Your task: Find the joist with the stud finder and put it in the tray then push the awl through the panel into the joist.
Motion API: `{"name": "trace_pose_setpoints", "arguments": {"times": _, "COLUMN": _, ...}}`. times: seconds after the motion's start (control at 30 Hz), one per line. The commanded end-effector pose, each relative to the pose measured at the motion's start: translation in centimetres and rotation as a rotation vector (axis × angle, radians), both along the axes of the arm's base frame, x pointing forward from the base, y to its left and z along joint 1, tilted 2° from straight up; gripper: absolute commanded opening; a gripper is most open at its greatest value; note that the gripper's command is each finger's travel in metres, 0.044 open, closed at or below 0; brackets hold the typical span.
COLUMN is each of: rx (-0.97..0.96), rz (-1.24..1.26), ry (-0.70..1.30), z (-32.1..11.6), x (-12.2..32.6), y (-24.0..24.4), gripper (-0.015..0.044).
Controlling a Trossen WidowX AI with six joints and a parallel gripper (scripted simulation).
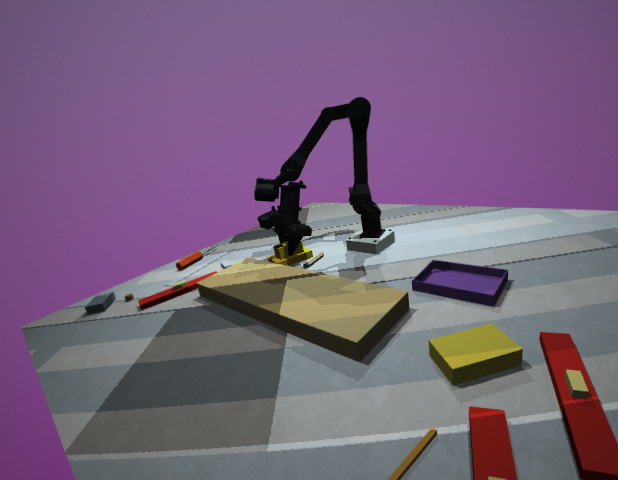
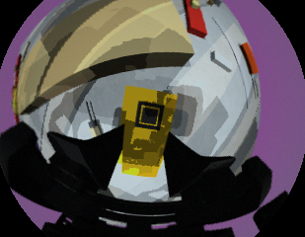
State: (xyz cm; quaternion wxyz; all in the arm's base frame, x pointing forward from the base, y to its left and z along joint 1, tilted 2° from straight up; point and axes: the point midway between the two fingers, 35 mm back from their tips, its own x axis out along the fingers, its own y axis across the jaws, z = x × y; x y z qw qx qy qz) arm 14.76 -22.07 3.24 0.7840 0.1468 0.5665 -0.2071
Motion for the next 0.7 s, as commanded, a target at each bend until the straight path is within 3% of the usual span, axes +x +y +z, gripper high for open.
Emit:
{"name": "trace_pose_setpoints", "arguments": {"times": 0.0, "rx": 0.002, "rz": -0.003, "ry": -0.005, "z": 0.0, "x": 0.1, "y": 0.0, "gripper": 0.0188}}
{"name": "trace_pose_setpoints", "arguments": {"times": 0.1, "rx": 0.002, "rz": -0.003, "ry": -0.005, "z": 0.0, "x": 0.1, "y": 0.0, "gripper": 0.0168}}
{"name": "trace_pose_setpoints", "arguments": {"times": 0.33, "rx": 0.002, "rz": -0.003, "ry": -0.005, "z": 2.2, "x": 0.2, "y": -0.3, "gripper": 0.0000}}
{"name": "trace_pose_setpoints", "arguments": {"times": 0.67, "rx": 0.002, "rz": -0.003, "ry": -0.005, "z": 7.7, "x": 0.0, "y": -0.2, "gripper": 0.0000}}
